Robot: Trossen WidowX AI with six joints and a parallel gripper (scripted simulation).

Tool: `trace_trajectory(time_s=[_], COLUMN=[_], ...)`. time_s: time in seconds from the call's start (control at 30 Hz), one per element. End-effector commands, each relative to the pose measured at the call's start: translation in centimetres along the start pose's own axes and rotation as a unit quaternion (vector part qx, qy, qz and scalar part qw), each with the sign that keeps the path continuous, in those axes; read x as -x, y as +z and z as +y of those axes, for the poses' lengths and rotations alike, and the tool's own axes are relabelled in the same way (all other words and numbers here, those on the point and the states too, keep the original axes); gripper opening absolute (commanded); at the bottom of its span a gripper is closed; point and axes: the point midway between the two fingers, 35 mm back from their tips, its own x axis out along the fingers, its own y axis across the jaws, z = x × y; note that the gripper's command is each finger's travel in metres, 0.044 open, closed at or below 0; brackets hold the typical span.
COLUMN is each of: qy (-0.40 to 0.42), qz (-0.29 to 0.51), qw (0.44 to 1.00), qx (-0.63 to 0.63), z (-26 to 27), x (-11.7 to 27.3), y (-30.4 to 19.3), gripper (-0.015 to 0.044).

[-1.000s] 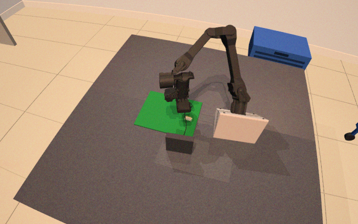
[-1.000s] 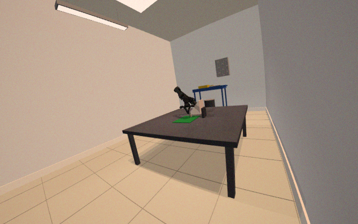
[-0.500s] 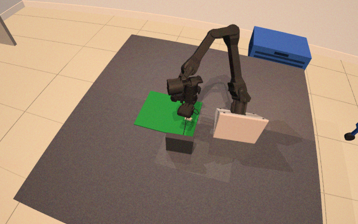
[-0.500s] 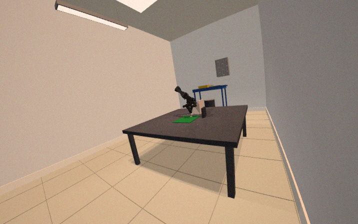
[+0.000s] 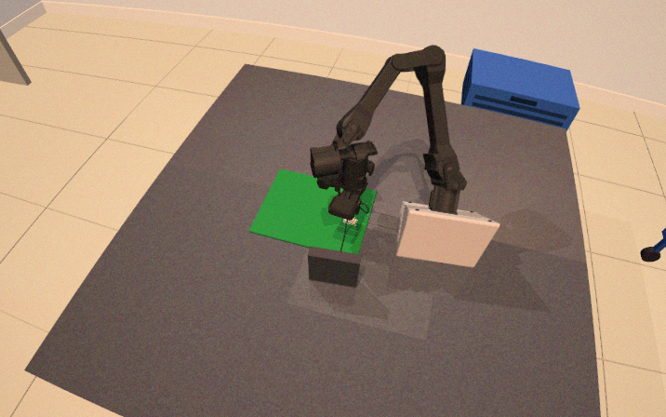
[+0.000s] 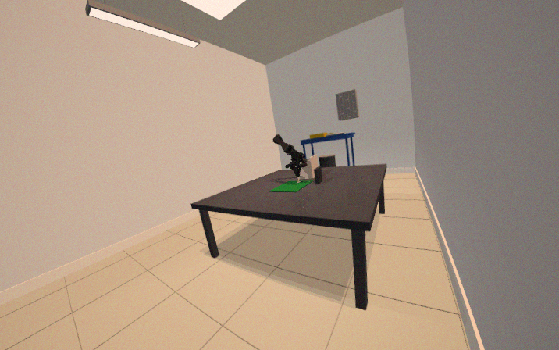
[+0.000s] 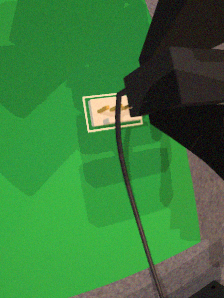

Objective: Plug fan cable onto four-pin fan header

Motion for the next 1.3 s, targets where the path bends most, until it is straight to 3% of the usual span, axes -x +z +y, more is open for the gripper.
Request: trace_trajectory(time_s=[0.0, 1.27], qy=[0.002, 0.002], qz=[0.001, 0.001], qw=[1.000, 1.000], qx=[-0.004, 0.001], z=[0.1, -0.1], x=[0.1, -2.1], y=[0.2, 0.6], gripper=[0.0000, 0.0000])
